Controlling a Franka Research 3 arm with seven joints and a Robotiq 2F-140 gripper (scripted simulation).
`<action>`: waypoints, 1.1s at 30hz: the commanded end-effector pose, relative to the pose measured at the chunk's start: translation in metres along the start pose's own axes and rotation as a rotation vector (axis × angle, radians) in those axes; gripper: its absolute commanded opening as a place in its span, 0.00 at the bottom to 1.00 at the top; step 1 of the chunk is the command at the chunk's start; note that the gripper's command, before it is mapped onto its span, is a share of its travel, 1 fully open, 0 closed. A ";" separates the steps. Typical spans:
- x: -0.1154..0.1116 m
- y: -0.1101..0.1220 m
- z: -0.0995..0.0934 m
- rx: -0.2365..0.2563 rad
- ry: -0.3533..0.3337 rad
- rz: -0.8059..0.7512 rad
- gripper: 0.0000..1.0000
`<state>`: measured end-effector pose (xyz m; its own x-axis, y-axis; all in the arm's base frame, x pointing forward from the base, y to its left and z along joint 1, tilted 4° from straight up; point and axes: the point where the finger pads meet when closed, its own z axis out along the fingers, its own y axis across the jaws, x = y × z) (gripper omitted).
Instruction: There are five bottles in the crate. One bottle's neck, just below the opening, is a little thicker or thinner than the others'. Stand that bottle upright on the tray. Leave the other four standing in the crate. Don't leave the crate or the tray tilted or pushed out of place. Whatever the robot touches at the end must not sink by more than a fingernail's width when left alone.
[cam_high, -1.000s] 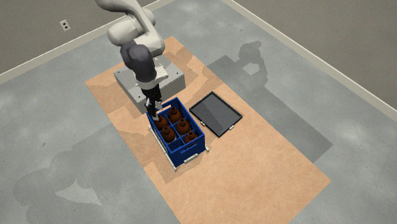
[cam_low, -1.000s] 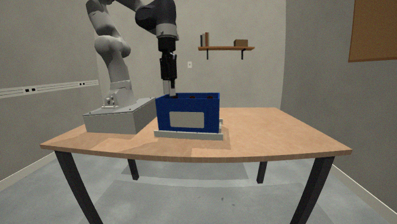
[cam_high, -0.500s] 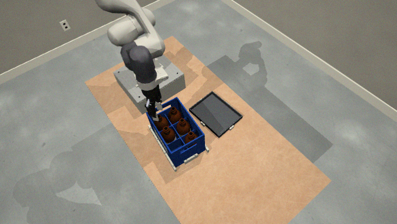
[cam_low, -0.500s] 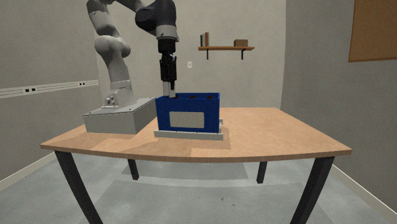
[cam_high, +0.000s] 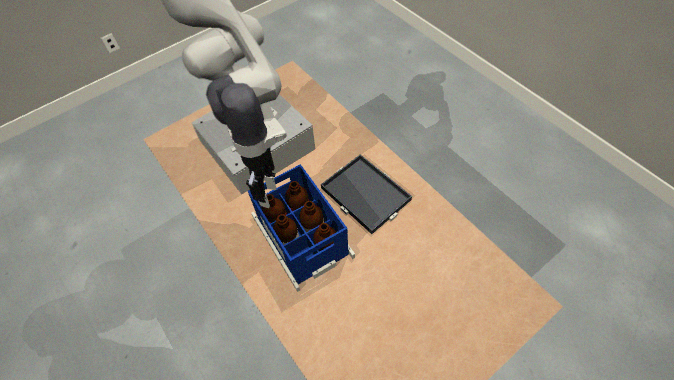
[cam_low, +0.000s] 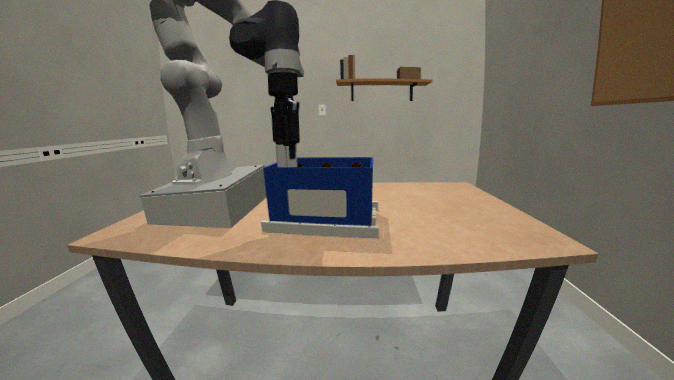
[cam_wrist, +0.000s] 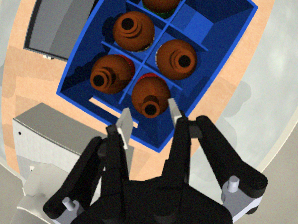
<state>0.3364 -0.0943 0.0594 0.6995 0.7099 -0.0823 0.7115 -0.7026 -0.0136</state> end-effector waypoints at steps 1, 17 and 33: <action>0.002 0.002 0.004 -0.006 0.007 -0.006 0.44; 0.002 0.002 0.018 -0.006 0.007 -0.006 0.44; 0.002 0.002 0.020 -0.006 0.007 -0.006 0.44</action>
<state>0.3377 -0.0956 0.0396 0.6979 0.7120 -0.0778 0.7137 -0.7004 -0.0077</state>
